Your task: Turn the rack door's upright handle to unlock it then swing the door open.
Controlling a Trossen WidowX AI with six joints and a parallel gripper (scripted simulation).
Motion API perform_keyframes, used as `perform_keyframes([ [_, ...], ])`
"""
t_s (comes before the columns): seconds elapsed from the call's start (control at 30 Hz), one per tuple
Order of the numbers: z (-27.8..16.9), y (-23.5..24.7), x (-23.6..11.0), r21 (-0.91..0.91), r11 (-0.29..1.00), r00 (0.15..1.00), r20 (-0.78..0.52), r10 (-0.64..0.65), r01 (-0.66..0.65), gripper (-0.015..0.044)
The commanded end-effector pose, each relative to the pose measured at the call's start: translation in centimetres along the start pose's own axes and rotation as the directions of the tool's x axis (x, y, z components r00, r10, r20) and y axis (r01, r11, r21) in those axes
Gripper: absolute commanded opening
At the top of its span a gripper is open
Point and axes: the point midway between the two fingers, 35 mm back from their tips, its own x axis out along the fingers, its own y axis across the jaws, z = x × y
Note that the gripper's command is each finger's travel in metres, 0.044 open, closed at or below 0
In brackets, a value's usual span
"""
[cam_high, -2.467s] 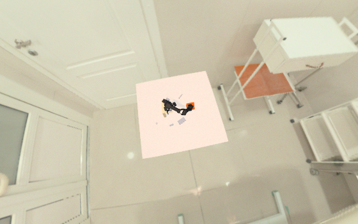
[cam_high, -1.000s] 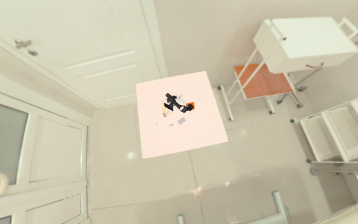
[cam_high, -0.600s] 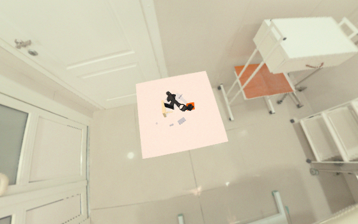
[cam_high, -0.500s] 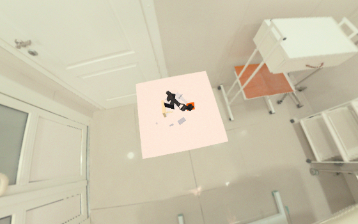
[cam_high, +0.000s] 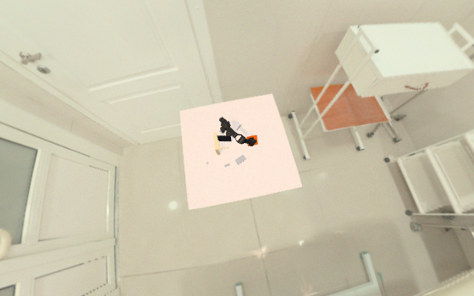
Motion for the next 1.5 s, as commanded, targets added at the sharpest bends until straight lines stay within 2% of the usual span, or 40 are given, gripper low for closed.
perform_keyframes([
  [0.0,0.3,-0.9,0.0,-0.079,0.997,1.000,-0.002,-0.003,0.003,0.0014],
  [0.17,0.7,-2.0,0.0,-0.159,0.987,1.000,-0.002,-0.004,0.004,0.0014],
  [0.6,0.7,-2.0,0.0,-0.162,0.987,1.000,-0.002,-0.004,0.004,0.0014],
  [0.93,0.7,-2.0,0.0,-0.162,0.987,1.000,-0.002,-0.004,0.004,0.0276],
  [1.47,0.8,-2.1,-2.3,-0.134,0.991,1.000,0.021,-0.021,0.024,0.0286],
])
